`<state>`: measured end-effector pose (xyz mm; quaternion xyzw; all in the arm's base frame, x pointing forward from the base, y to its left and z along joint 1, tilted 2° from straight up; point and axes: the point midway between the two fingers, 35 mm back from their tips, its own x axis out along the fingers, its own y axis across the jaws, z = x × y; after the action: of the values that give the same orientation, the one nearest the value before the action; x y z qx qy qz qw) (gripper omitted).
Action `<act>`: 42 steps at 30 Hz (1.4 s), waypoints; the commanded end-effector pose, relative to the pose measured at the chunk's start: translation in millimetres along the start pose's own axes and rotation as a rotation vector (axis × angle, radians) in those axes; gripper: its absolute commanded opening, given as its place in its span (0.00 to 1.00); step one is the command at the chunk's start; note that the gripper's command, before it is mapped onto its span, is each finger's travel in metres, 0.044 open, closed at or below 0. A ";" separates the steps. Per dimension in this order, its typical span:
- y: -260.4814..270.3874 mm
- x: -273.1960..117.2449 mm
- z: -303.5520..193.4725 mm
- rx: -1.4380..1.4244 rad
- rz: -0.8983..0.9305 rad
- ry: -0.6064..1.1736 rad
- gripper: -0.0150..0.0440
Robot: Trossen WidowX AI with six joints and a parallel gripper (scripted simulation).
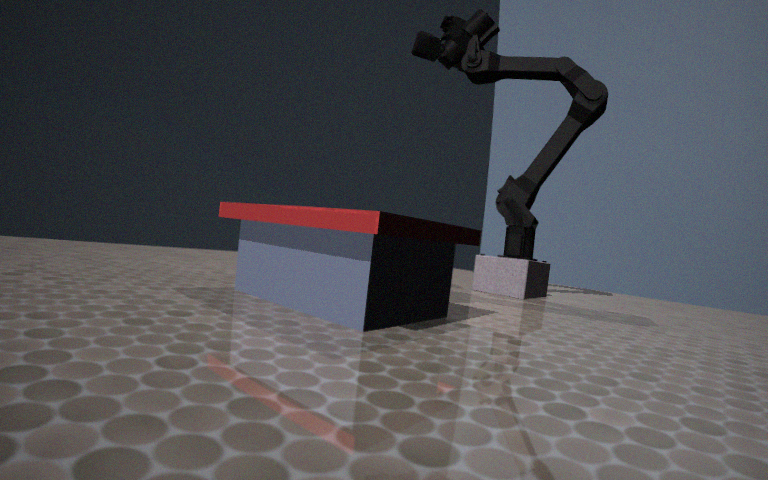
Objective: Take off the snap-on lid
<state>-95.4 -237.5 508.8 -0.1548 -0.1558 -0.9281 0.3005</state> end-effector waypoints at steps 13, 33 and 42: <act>143.0 -138.4 -82.3 0.368 0.814 0.415 0.65; 124.9 -406.0 -161.2 0.458 1.344 1.530 0.65; 44.4 -494.6 -184.8 0.221 1.260 2.083 0.65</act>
<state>278.1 -129.9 191.5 0.5849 0.1143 -0.3070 0.7420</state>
